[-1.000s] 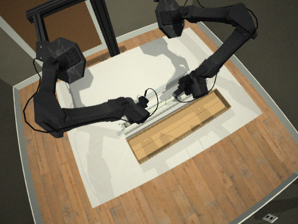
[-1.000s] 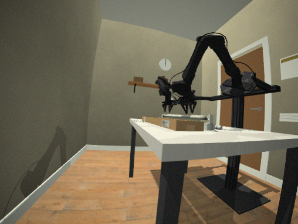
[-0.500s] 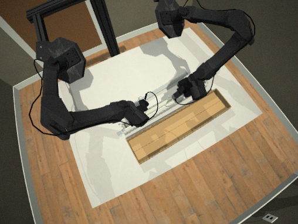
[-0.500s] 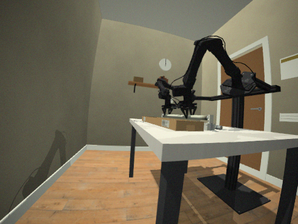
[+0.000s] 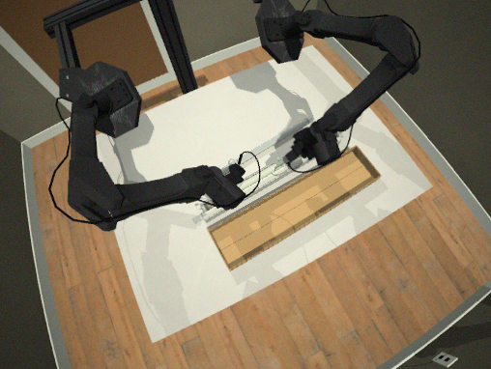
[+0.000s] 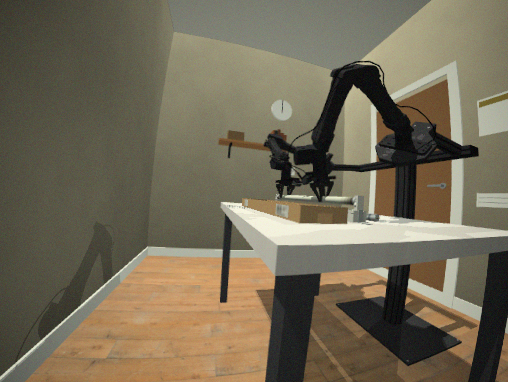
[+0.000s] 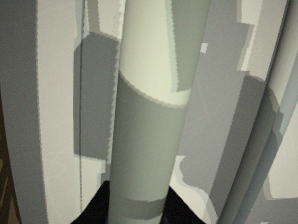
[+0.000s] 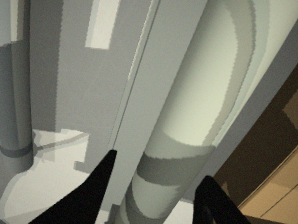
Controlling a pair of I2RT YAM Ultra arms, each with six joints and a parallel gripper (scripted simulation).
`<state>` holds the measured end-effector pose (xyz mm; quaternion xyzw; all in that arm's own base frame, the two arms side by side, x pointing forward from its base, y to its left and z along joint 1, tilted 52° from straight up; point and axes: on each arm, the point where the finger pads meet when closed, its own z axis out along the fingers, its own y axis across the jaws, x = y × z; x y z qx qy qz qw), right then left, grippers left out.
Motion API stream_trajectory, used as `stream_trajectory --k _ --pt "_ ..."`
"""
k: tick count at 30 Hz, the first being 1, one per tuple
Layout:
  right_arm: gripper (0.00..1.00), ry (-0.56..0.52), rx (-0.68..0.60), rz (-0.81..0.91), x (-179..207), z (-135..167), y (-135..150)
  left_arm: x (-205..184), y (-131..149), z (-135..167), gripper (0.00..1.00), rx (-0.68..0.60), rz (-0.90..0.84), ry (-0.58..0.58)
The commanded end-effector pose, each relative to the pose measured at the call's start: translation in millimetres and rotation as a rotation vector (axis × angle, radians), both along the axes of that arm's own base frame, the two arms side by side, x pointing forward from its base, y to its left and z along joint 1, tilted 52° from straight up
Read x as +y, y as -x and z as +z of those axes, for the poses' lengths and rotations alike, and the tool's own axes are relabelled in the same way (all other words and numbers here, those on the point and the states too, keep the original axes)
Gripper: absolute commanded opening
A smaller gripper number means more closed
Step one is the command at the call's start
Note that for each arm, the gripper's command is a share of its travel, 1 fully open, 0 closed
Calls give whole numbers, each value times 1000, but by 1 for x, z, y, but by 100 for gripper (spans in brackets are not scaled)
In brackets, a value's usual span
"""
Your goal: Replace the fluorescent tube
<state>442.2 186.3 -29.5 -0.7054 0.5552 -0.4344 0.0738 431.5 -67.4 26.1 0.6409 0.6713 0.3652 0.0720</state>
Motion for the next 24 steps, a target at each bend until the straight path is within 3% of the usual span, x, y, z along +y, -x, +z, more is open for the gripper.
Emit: stream_trajectory --k 1,10,11,24 --pt "49 -12 5 38 15 0 6 -17 -4 11 11 -28 -40 22" --pt "49 -12 5 38 15 0 6 -17 -4 11 11 -28 -40 22" --pt "11 -12 5 38 15 0 6 -17 -4 11 11 -28 -40 22" --pt "11 -4 19 33 13 -2 9 -17 -4 11 11 -28 -40 22"
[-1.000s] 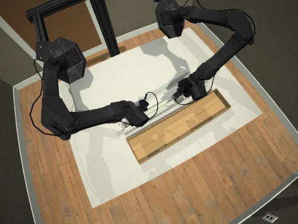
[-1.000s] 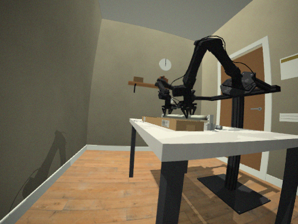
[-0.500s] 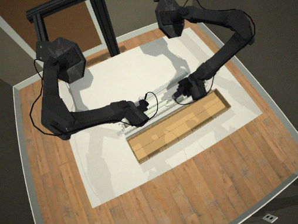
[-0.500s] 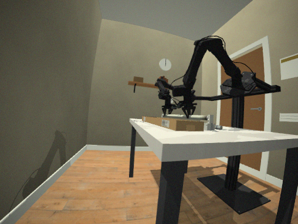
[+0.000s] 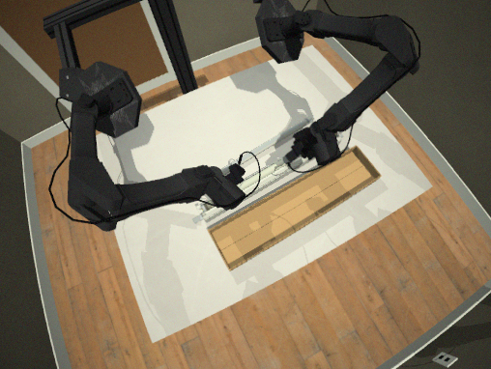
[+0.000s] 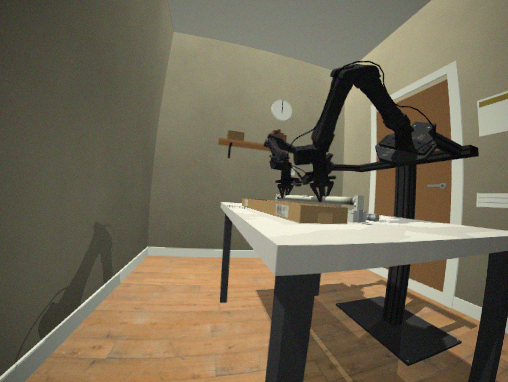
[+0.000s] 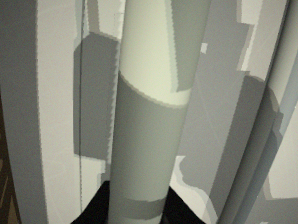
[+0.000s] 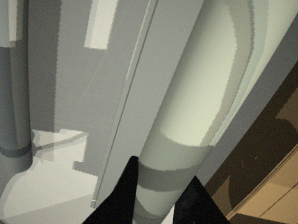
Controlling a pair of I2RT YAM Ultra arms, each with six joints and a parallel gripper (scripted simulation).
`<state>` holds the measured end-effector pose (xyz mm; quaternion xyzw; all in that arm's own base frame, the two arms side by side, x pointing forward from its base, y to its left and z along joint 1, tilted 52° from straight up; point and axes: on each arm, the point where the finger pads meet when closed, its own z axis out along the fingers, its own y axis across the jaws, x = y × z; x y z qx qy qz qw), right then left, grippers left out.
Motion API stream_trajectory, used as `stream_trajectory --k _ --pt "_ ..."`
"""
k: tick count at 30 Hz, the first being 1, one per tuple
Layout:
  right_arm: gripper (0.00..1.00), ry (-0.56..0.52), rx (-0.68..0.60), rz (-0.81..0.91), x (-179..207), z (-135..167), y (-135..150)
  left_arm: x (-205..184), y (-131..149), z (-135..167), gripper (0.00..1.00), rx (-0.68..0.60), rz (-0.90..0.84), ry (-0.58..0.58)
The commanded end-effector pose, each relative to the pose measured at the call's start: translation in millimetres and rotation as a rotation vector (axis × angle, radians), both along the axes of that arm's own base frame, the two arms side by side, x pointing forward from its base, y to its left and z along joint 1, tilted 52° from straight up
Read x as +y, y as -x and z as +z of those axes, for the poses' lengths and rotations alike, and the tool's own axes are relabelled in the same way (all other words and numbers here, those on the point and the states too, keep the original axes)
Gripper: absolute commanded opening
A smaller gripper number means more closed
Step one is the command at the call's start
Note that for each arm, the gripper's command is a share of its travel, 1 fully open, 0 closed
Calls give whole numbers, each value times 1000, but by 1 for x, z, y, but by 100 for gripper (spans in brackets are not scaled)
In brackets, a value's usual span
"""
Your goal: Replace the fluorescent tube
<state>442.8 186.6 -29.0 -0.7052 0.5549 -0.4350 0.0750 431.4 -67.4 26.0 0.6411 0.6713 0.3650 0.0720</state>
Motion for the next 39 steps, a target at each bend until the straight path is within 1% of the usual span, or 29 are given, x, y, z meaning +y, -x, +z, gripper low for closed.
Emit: stream_trajectory --k 1,7,8,9,12,16,19,21,22,24,25,26,27,28,31,32,33,35,37,39 --pt "11 -3 21 32 13 -2 9 -17 -4 11 11 -29 -40 22" --pt "11 -3 21 32 13 -2 9 -17 -4 11 11 -29 -40 22" --pt "11 -7 17 27 12 -1 7 -15 -1 5 11 -12 -36 15" --pt "11 -7 17 32 14 -1 8 -18 -5 11 11 -28 -39 22" --pt "11 -16 7 31 18 3 3 -18 -4 10 11 -18 -34 21" --pt "11 -10 17 29 17 -2 4 -17 -2 2 11 3 -32 14" --pt "11 -2 31 27 15 -7 6 -17 -3 6 11 -5 -31 20" --pt "11 6 42 26 14 -12 8 -16 -1 0 11 14 -28 14" --pt "11 4 38 27 14 -12 7 -17 -3 9 11 -9 -36 19" --pt "11 4 38 27 14 -12 7 -17 -3 9 11 -9 -36 19" --pt "11 -7 30 20 13 -3 5 -15 -2 6 11 3 -24 21" --pt "11 6 46 24 14 -13 8 -17 -3 4 11 6 -26 20" --pt "11 3 45 23 14 -10 8 -16 0 -1 11 22 -26 14" --pt "11 -3 40 22 14 -6 7 -16 -1 5 11 9 -26 21" --pt "11 8 58 19 12 -14 9 -16 1 -3 11 32 -24 15" --pt "11 7 58 19 13 -14 9 -17 -2 7 11 11 -27 23" --pt "11 5 57 19 13 -13 8 -17 -2 10 11 5 -27 26" --pt "11 -3 50 18 14 -7 7 -16 -2 5 11 17 -26 23" --pt "11 -1 56 17 14 -10 7 -16 -1 -1 11 35 -26 17" --pt "11 1 56 17 14 -11 7 -17 -3 11 11 8 -30 25"
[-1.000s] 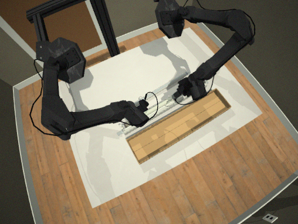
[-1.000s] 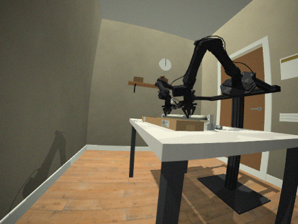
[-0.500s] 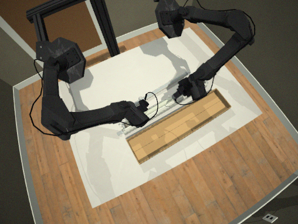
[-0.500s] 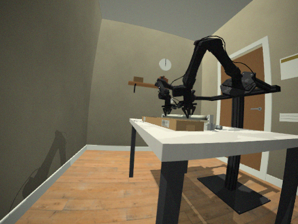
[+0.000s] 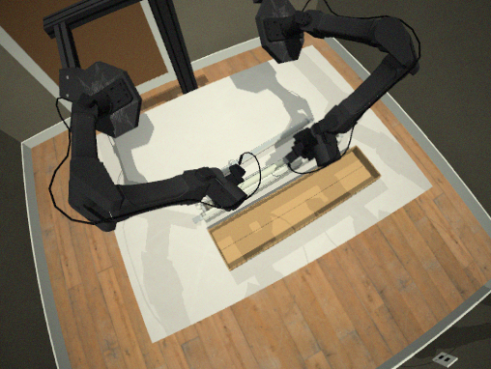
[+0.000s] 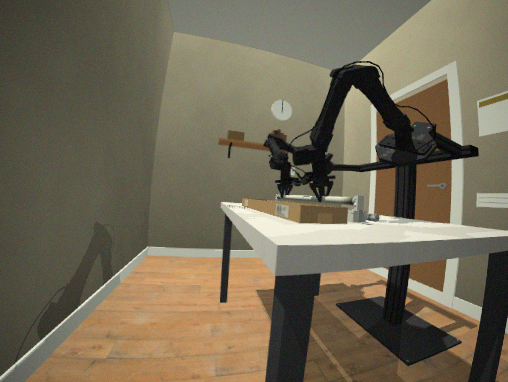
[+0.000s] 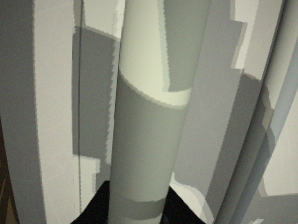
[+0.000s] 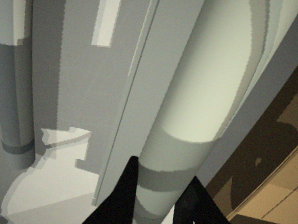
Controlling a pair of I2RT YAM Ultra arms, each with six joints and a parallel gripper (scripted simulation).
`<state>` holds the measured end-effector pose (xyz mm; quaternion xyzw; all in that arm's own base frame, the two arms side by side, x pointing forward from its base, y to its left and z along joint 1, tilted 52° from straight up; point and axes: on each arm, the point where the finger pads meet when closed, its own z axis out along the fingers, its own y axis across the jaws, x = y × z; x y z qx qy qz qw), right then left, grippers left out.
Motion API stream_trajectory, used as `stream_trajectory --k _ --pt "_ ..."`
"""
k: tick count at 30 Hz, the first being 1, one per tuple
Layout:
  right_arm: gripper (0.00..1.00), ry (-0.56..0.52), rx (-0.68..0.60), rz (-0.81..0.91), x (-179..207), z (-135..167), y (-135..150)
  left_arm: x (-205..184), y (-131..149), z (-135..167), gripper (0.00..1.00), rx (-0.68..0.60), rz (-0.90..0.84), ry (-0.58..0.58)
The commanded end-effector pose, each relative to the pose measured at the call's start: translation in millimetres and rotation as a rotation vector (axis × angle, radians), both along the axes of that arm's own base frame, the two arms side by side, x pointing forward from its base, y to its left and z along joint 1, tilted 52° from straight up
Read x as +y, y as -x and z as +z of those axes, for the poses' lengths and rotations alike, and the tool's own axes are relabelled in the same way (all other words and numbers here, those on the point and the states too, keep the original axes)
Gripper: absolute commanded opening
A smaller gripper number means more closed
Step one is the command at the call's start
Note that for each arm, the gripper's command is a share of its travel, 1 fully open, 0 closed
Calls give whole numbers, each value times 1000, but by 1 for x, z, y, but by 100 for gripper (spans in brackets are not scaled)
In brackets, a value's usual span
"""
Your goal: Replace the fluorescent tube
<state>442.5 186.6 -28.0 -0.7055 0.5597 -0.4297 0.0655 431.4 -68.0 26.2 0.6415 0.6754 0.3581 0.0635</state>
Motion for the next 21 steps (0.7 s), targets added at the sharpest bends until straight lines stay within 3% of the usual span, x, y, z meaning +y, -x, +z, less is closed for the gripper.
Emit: stream_trajectory --k 1,7,12,21 --pt "11 -3 37 31 14 -12 7 -16 -3 11 11 -14 -40 24" --pt "11 -21 26 14 9 -1 1 -16 -2 3 11 11 -38 21" --pt "11 -10 48 6 5 -11 2 -15 0 -3 11 29 -34 19" --pt "11 -27 24 24 17 -10 0 -16 -6 11 11 -5 -31 30"
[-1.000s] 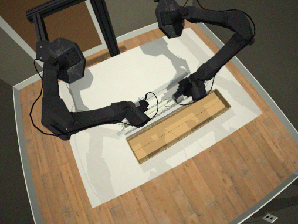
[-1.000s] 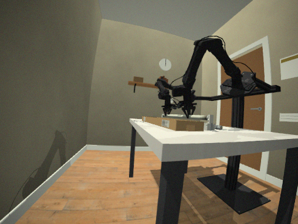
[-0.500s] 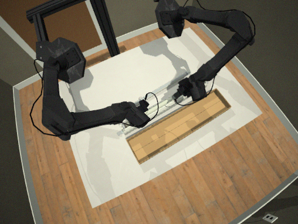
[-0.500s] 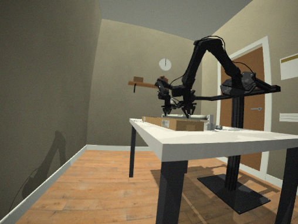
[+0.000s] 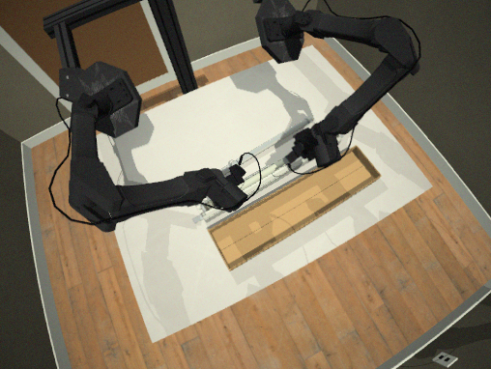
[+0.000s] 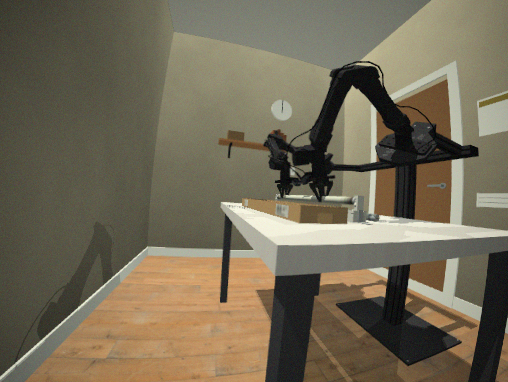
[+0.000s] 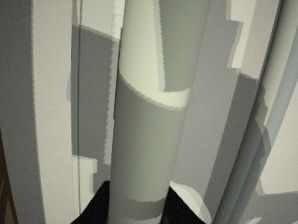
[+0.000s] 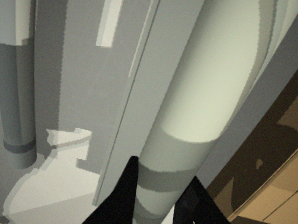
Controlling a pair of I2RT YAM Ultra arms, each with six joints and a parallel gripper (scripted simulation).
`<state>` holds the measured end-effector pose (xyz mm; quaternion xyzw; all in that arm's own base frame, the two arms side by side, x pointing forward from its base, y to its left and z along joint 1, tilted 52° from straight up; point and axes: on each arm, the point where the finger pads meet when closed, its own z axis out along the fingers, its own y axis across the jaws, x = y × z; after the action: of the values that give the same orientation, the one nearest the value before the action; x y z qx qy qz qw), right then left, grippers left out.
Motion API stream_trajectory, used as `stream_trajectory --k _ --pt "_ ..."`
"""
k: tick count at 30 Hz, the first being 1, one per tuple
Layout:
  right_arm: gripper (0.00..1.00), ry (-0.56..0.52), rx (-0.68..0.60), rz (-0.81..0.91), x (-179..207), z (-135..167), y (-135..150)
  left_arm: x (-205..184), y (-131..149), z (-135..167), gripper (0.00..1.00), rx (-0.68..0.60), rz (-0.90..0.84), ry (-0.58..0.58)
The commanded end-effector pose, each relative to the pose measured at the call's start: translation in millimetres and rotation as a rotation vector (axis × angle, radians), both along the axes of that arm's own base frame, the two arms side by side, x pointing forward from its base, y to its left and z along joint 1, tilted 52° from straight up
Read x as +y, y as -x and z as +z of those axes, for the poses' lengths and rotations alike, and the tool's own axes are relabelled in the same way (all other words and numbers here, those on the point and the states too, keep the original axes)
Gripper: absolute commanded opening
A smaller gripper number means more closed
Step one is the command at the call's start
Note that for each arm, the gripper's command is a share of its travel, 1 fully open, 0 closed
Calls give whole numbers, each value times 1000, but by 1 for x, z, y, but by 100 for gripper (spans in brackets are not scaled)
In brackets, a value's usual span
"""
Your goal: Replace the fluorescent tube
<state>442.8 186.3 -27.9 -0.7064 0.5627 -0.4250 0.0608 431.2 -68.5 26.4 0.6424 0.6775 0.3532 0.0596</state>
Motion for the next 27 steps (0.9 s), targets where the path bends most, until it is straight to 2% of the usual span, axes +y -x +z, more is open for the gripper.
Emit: stream_trajectory --k 1,5,9,12,16,17,19,27 --pt "11 -19 21 30 16 -12 2 -16 -7 12 11 -23 -37 32" --pt "11 -20 19 32 17 -4 4 -17 -6 18 11 -31 -35 36" --pt "11 -49 -17 32 21 19 0 -17 -4 18 11 -32 -28 39" --pt "11 -25 8 30 16 8 8 -13 6 8 11 -2 -28 24" --pt "11 -17 14 26 13 4 9 -13 5 8 11 -4 -26 23" --pt "11 -27 2 31 15 13 10 -12 10 6 11 5 -29 19" --pt "11 -8 -10 20 13 12 8 -15 4 11 11 -11 -29 24" --pt "11 -14 -13 23 15 17 10 -14 11 9 11 -1 -28 13"
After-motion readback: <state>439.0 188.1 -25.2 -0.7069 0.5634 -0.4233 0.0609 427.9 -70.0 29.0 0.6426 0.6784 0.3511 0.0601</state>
